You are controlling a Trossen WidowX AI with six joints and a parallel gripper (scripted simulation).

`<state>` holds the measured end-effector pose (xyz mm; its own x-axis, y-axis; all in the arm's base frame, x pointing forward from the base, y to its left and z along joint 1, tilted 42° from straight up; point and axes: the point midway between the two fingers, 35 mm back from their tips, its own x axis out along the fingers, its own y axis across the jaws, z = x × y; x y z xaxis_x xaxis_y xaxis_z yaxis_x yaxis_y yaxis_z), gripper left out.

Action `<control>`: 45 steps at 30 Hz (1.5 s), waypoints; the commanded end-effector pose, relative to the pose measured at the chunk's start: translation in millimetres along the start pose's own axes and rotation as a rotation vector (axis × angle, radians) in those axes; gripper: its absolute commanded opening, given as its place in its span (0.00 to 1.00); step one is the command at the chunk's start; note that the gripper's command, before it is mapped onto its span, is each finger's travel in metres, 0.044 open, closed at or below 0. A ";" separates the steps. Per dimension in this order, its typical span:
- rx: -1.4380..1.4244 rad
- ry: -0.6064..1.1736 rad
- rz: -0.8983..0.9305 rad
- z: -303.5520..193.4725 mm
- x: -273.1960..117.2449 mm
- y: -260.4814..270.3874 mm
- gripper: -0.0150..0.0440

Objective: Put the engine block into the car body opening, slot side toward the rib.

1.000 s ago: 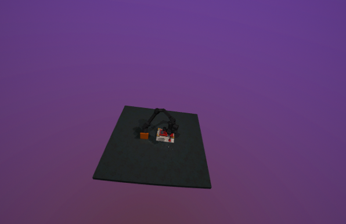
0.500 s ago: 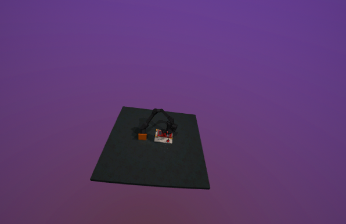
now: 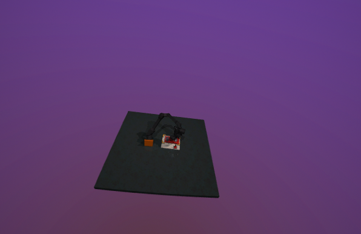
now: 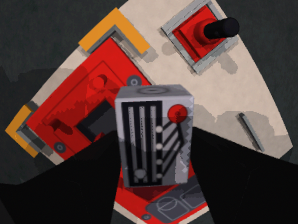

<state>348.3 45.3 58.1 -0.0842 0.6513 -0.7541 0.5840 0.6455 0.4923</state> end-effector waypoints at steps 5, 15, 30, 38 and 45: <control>-0.245 -0.002 0.010 -10.1 3.6 12.8 0.25; -0.575 0.004 0.019 -22.6 11.7 28.4 0.25; -0.698 0.004 0.022 -25.9 13.7 32.2 0.52; -0.717 0.004 0.022 -25.9 13.7 32.2 0.52; -0.703 0.004 0.022 -25.9 13.7 32.2 0.52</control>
<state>344.6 85.1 73.7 -0.0865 0.6649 -0.7419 -0.0823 0.7374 0.6705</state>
